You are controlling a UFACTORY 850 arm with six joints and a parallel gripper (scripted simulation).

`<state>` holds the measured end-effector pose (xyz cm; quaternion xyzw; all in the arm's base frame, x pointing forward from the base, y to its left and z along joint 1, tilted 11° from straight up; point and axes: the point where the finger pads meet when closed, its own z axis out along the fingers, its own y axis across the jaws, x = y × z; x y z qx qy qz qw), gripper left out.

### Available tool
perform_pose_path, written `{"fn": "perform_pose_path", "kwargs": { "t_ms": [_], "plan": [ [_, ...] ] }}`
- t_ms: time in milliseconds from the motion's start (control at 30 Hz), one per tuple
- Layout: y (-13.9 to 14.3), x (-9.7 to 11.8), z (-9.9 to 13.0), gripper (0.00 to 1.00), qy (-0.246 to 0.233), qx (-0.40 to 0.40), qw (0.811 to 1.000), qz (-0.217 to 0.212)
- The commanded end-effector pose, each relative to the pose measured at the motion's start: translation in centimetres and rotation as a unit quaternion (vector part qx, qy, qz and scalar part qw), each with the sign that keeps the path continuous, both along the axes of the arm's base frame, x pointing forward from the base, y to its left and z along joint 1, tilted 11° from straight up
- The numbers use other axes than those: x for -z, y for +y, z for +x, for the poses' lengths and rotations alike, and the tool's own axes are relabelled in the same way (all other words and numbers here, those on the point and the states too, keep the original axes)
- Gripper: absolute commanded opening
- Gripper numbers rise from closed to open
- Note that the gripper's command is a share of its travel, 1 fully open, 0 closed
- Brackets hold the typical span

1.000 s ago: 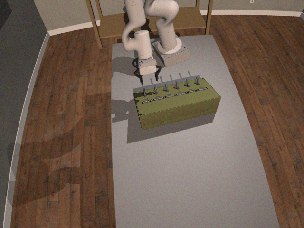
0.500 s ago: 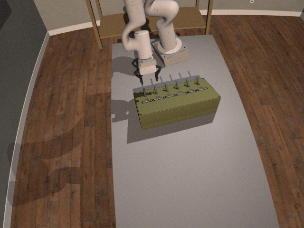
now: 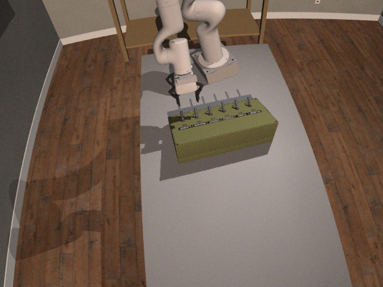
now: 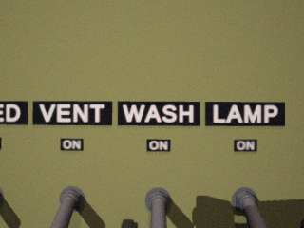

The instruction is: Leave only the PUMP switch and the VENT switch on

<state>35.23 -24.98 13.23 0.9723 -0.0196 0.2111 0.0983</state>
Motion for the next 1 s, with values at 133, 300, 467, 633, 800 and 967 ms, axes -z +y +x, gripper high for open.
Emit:
{"fn": "perform_pose_path", "kwargs": {
  "t_ms": [133, 300, 467, 633, 800, 967],
  "plan": [
    [-1.0, -0.2, 0.0, 1.00, -0.001, 0.000, 1.000, 0.000],
    [-2.6, -0.5, -0.2, 1.00, -0.001, 0.000, 1.000, 0.000],
    [-3.7, -0.7, -0.2, 1.00, -0.001, 0.000, 1.000, 0.000],
    [-5.4, -1.1, -0.4, 1.00, -0.001, 0.000, 1.000, 0.000],
    [-6.6, -1.3, -0.5, 1.00, -0.001, 0.000, 1.000, 0.000],
    [-6.9, -1.3, -0.5, 1.00, -0.001, 0.000, 1.000, 0.000]
  ]
}}
